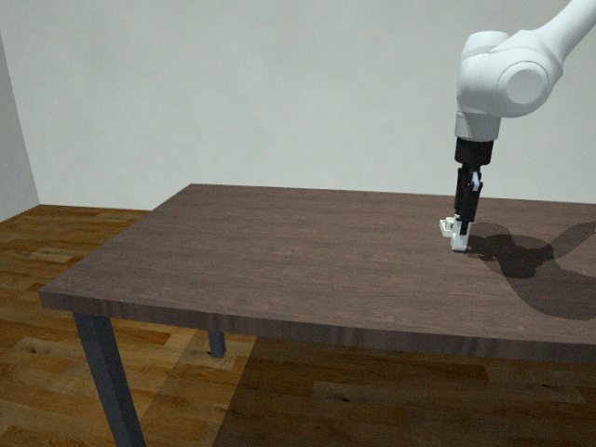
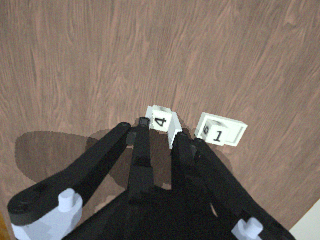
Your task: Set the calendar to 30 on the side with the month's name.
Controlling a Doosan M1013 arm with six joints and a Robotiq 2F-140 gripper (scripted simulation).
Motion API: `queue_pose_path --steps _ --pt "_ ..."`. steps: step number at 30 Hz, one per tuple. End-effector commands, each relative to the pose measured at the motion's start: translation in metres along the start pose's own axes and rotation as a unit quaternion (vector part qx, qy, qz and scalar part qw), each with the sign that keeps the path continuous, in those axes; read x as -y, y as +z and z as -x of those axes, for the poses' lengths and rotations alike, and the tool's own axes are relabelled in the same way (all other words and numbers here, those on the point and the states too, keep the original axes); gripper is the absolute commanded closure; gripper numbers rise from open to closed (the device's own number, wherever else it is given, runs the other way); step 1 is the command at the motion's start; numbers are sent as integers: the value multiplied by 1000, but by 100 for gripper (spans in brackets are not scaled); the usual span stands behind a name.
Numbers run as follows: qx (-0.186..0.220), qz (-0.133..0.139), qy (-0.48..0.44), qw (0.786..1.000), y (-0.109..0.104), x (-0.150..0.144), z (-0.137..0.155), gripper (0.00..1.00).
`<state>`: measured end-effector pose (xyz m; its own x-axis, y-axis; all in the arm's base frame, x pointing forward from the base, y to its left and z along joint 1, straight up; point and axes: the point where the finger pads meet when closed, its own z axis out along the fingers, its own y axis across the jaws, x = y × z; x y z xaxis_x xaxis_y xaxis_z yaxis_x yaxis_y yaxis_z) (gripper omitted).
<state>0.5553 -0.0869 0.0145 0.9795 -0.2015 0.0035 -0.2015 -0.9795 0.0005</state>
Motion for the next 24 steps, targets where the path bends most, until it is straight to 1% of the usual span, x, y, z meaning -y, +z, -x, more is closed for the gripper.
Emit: queue_pose_path --steps 1,24 --pt "0 0 0 1000 0 0 0 76" --pt "0 0 0 1000 2 0 0 76"
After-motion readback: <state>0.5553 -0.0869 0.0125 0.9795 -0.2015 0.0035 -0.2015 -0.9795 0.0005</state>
